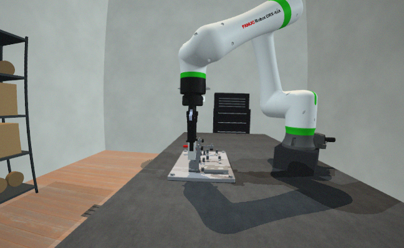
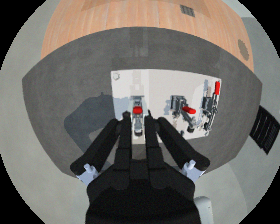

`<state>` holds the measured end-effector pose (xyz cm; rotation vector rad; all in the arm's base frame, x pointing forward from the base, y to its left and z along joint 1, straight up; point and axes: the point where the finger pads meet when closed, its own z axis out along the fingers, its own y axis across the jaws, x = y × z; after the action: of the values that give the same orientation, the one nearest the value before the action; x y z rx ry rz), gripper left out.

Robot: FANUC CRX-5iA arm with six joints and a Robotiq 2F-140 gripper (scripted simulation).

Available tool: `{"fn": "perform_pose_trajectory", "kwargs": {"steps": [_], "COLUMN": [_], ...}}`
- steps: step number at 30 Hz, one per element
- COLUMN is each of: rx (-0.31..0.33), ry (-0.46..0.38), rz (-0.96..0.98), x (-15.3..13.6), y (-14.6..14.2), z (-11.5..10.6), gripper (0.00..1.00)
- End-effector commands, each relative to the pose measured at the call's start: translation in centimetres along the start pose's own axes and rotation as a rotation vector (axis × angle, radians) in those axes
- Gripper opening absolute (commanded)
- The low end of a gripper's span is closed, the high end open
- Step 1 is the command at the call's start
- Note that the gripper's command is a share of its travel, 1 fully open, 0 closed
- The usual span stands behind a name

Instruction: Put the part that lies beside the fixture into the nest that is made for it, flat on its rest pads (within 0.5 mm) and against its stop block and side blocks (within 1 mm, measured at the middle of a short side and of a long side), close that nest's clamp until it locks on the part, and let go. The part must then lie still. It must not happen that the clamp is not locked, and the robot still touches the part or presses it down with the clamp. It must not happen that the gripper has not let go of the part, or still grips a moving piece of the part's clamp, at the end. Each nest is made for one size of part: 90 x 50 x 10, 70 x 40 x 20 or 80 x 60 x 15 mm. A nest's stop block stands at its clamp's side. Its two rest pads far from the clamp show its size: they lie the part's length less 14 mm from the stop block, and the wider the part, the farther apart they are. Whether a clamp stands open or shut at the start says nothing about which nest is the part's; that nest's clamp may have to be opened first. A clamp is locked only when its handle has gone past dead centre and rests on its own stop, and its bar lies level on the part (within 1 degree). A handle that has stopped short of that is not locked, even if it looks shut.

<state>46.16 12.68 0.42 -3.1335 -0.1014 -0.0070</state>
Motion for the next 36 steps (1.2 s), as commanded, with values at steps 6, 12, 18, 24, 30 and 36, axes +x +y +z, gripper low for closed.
{"fn": "perform_pose_trajectory", "kwargs": {"steps": [6, 12, 18, 24, 30, 36], "rx": [0.000, 0.000, 0.000, 0.000, 0.000, 0.000], "ry": [0.001, 0.001, 0.001, 0.001, 0.001, 0.001], "rz": [0.000, 0.000, 0.000, 0.000, 0.000, 0.000], "x": [0.2, 0.5, 0.8, 1.4, 2.0, 2.4], "y": [0.0, 0.0, 0.0, 0.0, 0.0, 0.0], "z": [0.0, 0.0, 0.0, 0.1, 0.3, 0.4], "gripper": [0.00, 0.00, 0.00, 0.00, 0.00, 0.00]}}
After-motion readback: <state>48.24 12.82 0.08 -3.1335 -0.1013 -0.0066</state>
